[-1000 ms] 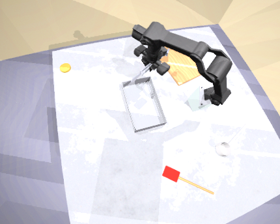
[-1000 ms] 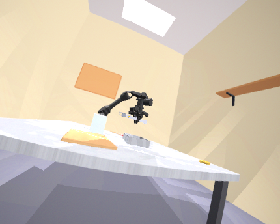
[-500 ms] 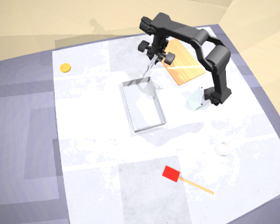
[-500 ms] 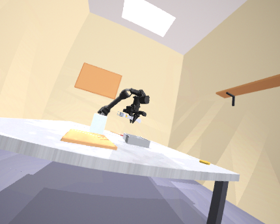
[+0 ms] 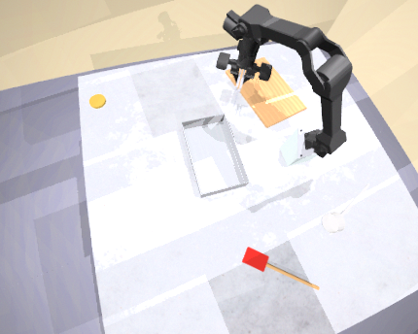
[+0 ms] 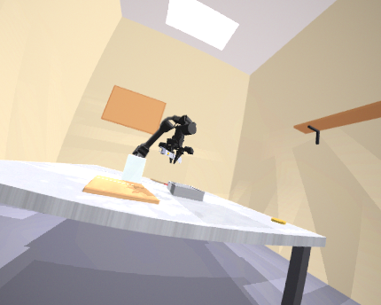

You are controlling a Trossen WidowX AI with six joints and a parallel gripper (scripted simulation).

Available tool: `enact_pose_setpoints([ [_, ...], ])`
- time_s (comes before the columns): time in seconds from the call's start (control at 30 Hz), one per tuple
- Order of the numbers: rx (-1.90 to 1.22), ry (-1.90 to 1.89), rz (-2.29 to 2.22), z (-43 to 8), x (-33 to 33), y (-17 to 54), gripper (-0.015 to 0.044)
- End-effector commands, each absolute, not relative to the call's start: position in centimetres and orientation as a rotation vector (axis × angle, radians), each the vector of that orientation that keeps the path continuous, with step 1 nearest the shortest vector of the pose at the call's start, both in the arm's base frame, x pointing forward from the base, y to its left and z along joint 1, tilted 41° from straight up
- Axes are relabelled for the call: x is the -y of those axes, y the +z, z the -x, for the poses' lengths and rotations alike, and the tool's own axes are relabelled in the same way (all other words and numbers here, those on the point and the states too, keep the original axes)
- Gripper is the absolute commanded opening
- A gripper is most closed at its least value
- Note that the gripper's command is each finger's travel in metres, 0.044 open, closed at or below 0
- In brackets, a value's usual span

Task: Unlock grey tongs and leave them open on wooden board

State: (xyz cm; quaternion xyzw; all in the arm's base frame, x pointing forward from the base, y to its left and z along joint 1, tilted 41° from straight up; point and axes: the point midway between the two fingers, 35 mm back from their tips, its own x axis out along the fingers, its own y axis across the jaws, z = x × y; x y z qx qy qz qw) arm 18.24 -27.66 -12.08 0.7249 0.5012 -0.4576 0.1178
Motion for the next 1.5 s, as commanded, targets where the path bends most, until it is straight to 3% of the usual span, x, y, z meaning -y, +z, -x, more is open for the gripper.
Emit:
enact_pose_setpoints([
  [0.0,-1.498,-1.255,-2.055,-16.3,28.4,-12.8,-0.0150],
  [0.93,-1.643,-0.641,-1.625,-1.8,30.2,-16.5,-0.0150],
  [1.47,-1.598,-0.672,-1.582,-1.4,30.1,-17.2,-0.0150],
])
